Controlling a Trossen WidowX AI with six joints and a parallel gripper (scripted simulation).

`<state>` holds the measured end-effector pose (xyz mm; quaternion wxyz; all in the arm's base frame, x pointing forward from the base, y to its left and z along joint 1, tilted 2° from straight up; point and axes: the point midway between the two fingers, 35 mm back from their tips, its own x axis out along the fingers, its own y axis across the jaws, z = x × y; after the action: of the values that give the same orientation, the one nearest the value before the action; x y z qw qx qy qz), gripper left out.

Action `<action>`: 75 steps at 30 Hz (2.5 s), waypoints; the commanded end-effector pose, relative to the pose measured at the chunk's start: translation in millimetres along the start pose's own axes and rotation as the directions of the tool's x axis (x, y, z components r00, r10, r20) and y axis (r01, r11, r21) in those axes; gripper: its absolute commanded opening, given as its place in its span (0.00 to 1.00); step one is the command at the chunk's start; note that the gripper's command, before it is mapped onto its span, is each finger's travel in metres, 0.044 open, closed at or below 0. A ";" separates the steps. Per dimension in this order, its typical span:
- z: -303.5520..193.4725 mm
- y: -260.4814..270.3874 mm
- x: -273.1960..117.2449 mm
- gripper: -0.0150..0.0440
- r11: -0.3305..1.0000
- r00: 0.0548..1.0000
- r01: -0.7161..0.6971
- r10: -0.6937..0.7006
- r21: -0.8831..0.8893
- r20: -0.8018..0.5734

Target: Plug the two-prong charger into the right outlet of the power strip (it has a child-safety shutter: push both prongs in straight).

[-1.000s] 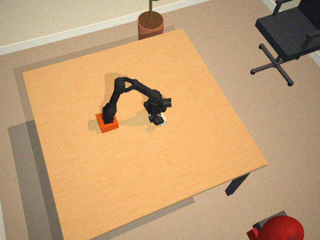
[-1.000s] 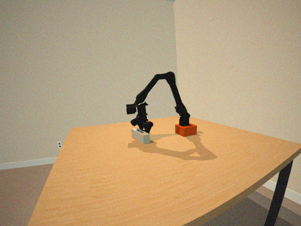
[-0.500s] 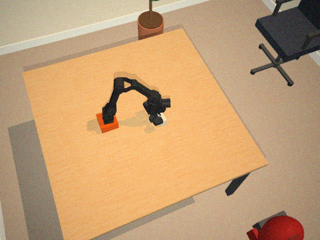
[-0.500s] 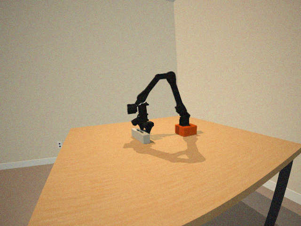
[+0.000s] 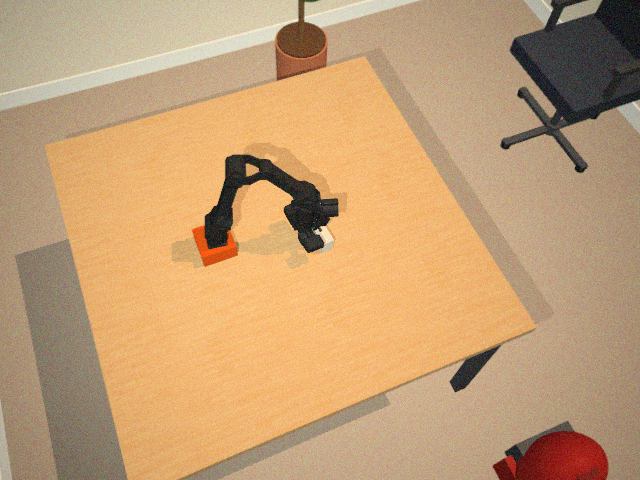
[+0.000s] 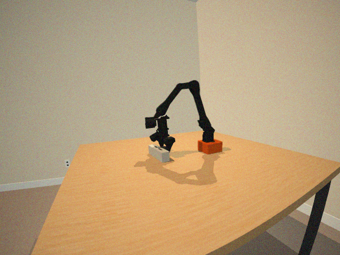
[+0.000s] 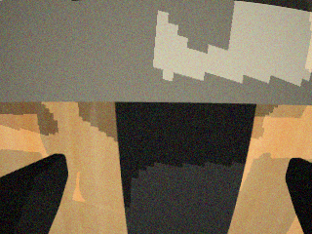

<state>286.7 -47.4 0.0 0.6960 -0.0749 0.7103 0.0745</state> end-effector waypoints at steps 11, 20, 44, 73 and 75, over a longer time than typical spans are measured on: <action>-18.9 -0.5 0.2 1.00 1.000 1.000 -0.002 0.002 -0.006 0.004; -30.5 -0.8 1.4 1.00 1.000 1.000 -0.002 0.002 -0.006 0.003; -40.1 -1.5 -26.4 1.00 0.999 0.970 -0.029 0.024 0.016 0.243; -35.8 -0.8 -75.2 1.00 1.000 0.825 -0.008 0.011 -0.008 0.566; -35.8 -0.8 -75.2 1.00 1.000 0.825 -0.008 0.011 -0.008 0.566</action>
<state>253.4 -56.0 75.2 0.8736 -0.0451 0.4750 0.0959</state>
